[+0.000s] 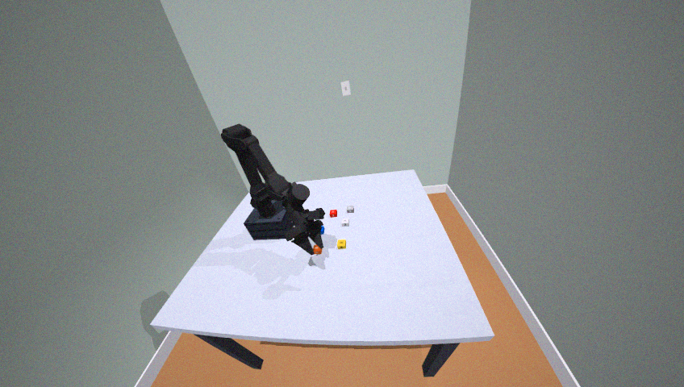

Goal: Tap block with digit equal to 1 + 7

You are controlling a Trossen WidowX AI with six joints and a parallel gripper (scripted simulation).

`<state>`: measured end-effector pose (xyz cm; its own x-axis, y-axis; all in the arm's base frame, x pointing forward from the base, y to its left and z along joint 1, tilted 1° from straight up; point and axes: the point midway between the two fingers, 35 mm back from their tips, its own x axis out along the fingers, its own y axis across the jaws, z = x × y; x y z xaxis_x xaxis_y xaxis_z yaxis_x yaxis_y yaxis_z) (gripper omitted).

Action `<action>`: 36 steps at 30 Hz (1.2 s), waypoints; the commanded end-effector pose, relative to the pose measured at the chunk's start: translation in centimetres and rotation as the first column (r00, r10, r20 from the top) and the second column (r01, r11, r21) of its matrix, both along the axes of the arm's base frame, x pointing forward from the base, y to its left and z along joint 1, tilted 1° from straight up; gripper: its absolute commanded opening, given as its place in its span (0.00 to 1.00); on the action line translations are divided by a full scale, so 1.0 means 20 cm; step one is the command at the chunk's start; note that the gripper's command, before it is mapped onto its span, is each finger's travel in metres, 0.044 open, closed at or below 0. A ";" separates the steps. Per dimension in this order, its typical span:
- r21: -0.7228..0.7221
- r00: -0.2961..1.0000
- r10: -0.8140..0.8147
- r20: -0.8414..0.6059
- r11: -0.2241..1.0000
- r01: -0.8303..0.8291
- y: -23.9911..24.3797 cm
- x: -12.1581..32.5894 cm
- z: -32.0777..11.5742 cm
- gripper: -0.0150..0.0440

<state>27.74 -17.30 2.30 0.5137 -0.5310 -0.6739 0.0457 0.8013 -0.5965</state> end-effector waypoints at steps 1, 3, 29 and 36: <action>0.301 0.966 0.059 -0.253 0.953 0.021 0.11 0.00 -0.01 0.93; 0.384 0.942 0.081 -0.326 0.922 0.054 0.16 -0.03 0.03 0.93; 0.547 0.861 0.138 -0.490 0.818 0.180 0.29 -0.15 0.17 0.93; 0.547 0.861 0.138 -0.490 0.818 0.180 0.29 -0.15 0.17 0.93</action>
